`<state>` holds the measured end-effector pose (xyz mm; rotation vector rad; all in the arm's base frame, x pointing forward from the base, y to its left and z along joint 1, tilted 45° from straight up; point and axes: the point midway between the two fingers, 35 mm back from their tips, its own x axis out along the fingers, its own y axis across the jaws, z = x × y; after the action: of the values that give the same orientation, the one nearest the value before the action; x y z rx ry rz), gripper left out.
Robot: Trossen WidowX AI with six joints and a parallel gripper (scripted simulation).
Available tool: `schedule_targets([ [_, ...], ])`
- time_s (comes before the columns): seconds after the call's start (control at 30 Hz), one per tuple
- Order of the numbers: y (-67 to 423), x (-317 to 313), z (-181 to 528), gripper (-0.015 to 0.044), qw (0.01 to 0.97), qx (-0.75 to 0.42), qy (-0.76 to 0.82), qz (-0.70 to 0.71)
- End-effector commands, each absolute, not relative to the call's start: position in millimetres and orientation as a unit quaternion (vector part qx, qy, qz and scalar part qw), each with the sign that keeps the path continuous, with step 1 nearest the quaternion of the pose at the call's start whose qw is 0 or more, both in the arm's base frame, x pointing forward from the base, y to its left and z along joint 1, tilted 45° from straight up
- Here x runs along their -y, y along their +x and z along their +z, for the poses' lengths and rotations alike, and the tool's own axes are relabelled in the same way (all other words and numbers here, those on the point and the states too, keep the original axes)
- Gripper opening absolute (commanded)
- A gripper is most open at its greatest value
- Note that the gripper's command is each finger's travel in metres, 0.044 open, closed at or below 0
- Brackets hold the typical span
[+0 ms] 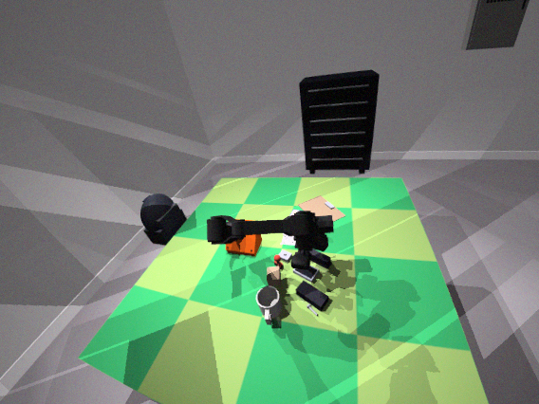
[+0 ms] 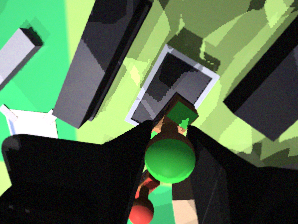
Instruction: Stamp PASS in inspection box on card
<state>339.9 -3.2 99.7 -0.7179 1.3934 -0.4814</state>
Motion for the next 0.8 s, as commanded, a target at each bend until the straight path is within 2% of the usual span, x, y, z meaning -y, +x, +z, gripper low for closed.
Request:
schedule_targets([
  [0.0,339.5,-1.8,104.1,0.0,0.685,-0.62,-0.317,-0.215],
  [0.3,327.2,-29.3,84.9,0.0,0.681,-0.625,-0.327,-0.196],
  [0.77,272.4,-88.5,21.8,0.0,0.661,-0.64,-0.361,-0.152],
])
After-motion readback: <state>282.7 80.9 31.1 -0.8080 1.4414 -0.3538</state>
